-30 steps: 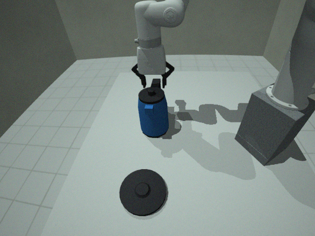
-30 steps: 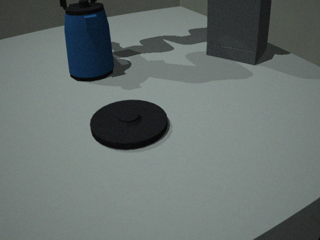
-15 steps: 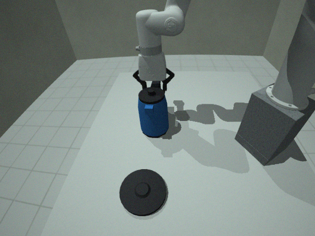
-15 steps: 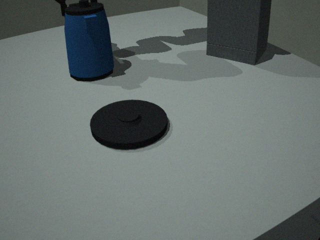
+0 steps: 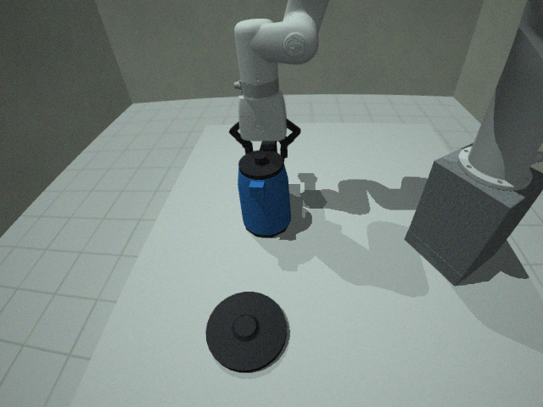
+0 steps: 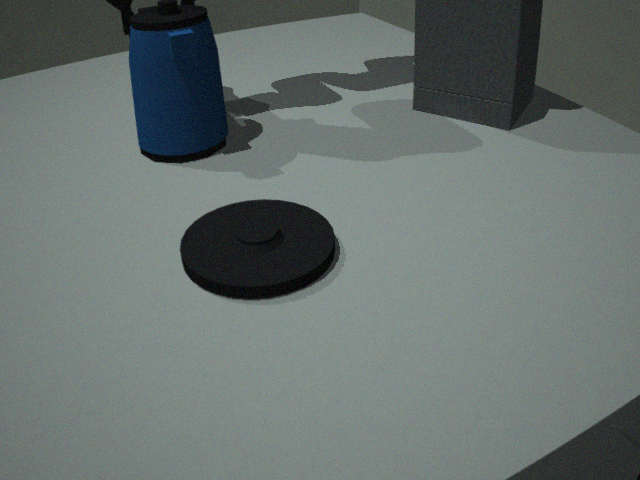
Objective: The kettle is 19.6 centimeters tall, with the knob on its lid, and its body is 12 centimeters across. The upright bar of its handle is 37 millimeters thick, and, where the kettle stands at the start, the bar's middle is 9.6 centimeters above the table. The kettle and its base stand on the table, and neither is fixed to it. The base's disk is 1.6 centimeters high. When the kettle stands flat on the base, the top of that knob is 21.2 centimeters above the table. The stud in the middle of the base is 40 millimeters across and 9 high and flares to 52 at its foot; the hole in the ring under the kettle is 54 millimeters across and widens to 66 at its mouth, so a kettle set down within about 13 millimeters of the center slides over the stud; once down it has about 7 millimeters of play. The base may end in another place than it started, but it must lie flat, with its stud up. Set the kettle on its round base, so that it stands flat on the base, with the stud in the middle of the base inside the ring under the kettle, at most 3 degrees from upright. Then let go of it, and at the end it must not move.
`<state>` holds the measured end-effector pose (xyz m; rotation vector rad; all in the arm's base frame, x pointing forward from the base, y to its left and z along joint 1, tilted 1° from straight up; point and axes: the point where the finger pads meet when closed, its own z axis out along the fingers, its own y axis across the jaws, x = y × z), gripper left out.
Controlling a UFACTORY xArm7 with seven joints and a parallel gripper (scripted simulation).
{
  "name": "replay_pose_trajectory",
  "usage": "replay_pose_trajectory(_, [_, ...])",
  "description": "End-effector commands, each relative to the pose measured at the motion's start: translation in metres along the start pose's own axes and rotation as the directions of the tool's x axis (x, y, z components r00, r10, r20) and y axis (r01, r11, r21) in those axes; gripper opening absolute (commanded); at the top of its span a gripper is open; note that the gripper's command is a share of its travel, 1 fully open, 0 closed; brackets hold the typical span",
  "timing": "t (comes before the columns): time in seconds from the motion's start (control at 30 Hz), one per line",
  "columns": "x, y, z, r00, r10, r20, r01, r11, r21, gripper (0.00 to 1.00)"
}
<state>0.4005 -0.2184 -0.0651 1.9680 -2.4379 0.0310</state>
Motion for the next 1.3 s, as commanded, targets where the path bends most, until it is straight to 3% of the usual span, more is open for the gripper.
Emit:
replay_pose_trajectory(0.0, [0.0004, -0.0016, -0.0012, 1.000, 0.000, -0.001, 0.000, 1.000, 0.004, 0.81])
replay_pose_trajectory(0.7, [0.0004, -0.0016, -0.0012, 1.000, 0.000, -0.001, 0.000, 1.000, 0.004, 0.81])
replay_pose_trajectory(0.73, [0.0004, -0.0016, -0.0012, 1.000, 0.000, -0.001, 0.000, 1.000, 0.004, 0.00])
replay_pose_trajectory(1.27, [0.0004, -0.0016, -0.0012, 1.000, 0.000, -0.001, 0.000, 1.000, 0.004, 0.00])
